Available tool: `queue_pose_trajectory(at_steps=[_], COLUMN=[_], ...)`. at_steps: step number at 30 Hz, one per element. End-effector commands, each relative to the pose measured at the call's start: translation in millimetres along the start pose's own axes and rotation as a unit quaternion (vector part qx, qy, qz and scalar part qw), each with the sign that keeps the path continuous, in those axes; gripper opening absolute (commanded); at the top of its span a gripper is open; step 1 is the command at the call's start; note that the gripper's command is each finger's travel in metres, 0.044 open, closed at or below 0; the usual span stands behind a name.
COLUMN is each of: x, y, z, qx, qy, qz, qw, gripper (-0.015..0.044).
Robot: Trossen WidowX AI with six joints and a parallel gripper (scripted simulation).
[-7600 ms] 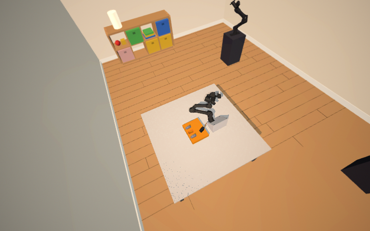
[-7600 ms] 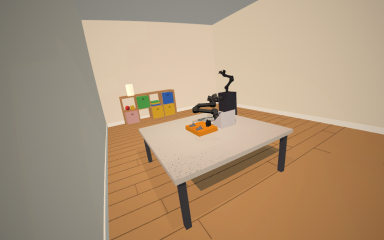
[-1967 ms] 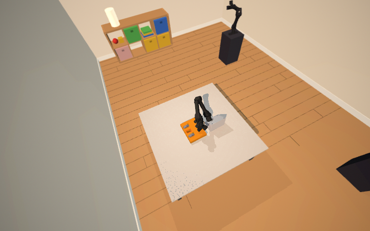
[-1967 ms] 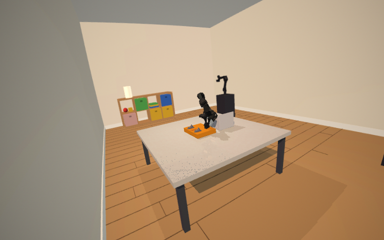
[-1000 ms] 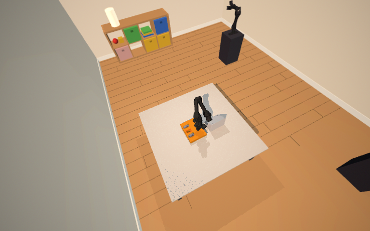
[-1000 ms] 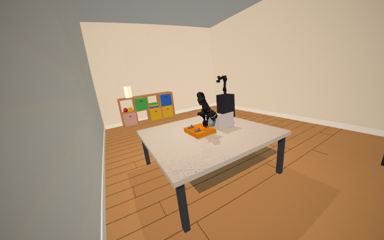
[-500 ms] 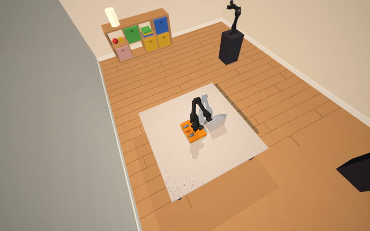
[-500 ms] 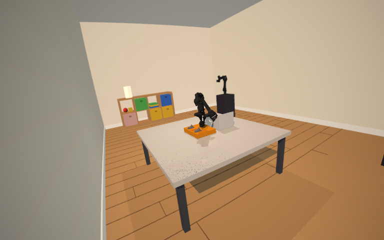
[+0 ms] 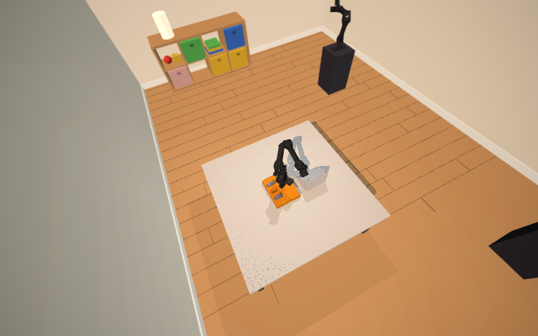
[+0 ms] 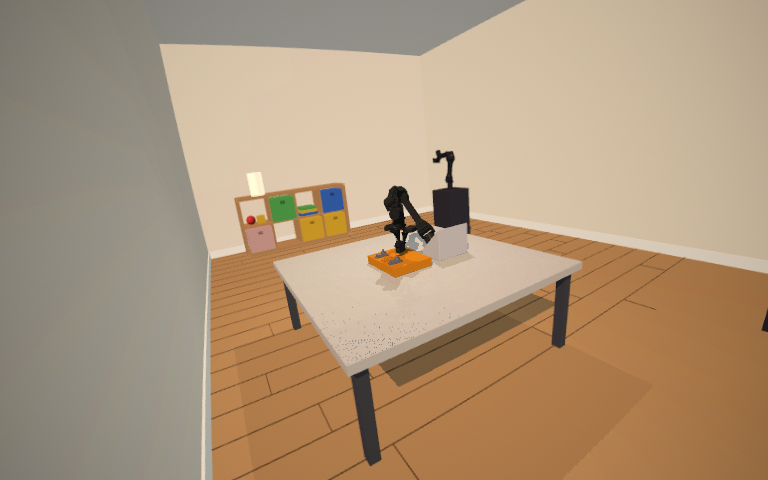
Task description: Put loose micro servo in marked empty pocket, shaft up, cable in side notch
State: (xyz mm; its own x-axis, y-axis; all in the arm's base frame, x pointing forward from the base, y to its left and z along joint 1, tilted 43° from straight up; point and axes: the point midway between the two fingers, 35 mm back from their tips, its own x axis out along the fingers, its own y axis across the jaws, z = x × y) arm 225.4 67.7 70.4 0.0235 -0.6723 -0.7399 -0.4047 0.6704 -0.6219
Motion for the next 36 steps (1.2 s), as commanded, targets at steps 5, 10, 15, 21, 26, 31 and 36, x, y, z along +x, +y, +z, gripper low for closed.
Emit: queue_pose_trajectory(at_steps=[5, 10, 15, 21, 26, 31, 36], x=[-0.9, -0.9, -0.9, -0.9, -0.9, -0.9, -0.9], y=[-1.4, -1.4, -1.4, -1.4, -1.4, -1.3, -1.3], z=[-0.6, -0.6, -0.6, -0.6, -0.6, -0.6, -0.6], qx=[-0.127, -0.212, -0.296, -0.393, -0.471, -0.546, -0.616], qy=[-0.002, -0.001, -0.001, -0.001, -0.001, 0.000, 0.000], qz=[-0.002, -0.002, -0.002, -0.003, -0.003, -0.003, -0.003], qw=[0.992, 0.977, 0.955, 0.919, 0.882, 0.838, 0.788], gripper=[0.0000, 0.0000, 0.0000, 0.0000, 0.0000, 0.0000, 0.0000])
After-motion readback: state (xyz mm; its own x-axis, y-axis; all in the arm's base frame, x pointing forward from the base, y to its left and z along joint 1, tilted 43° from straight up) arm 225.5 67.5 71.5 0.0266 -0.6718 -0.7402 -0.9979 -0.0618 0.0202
